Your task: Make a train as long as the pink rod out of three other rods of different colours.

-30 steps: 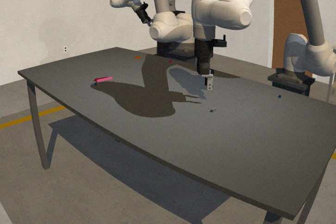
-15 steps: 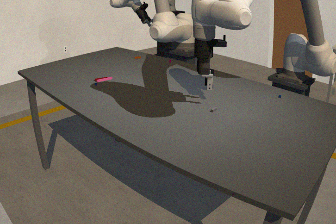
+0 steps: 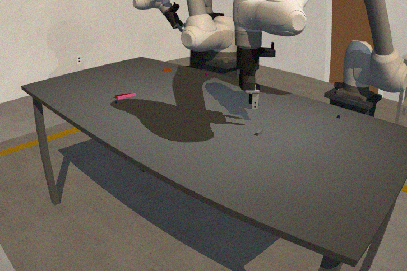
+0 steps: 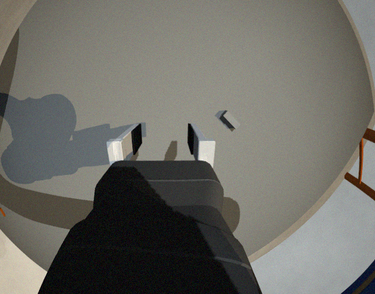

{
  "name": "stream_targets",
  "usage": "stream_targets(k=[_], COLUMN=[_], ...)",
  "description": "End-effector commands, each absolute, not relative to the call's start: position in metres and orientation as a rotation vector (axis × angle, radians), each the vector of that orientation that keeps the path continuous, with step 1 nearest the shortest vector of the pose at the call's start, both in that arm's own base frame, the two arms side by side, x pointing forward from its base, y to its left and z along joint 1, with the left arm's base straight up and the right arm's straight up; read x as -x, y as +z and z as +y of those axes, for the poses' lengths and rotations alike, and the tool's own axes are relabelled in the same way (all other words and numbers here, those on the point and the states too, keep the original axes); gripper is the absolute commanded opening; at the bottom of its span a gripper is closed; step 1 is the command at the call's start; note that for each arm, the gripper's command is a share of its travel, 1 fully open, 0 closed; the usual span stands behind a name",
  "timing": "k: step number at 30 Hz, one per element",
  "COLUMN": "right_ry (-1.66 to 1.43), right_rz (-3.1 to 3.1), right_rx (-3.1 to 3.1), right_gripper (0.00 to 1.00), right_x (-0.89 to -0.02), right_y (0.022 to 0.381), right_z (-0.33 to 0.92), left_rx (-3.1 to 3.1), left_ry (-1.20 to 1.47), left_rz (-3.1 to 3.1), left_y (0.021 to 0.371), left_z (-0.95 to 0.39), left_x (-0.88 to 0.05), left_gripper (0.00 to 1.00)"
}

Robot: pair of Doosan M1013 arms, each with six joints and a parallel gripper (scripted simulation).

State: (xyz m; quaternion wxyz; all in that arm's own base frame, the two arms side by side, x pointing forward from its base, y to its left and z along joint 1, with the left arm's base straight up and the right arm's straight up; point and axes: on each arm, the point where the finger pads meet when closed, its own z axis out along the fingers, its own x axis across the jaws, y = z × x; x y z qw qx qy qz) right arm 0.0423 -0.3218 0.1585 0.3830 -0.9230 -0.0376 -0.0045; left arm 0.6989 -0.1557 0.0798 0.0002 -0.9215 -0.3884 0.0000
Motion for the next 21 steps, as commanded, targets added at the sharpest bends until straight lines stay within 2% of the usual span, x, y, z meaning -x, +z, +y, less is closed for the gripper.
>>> stream_targets(k=[1, 21], right_ry=[-0.012, -0.012], right_rz=[-0.096, -0.096], right_rx=[2.354, 2.354], right_gripper=[1.0, 1.0], right_x=[-0.042, -0.042], right_y=[0.159, 0.159], right_z=[-0.322, -0.322], left_rx=[2.822, 2.038], left_ry=[-0.002, -0.001], left_rz=[-1.381, -2.392], left_y=[0.082, 0.086], left_z=[-0.137, -0.021], left_x=[-0.687, -0.587], left_gripper=[1.0, 1.0])
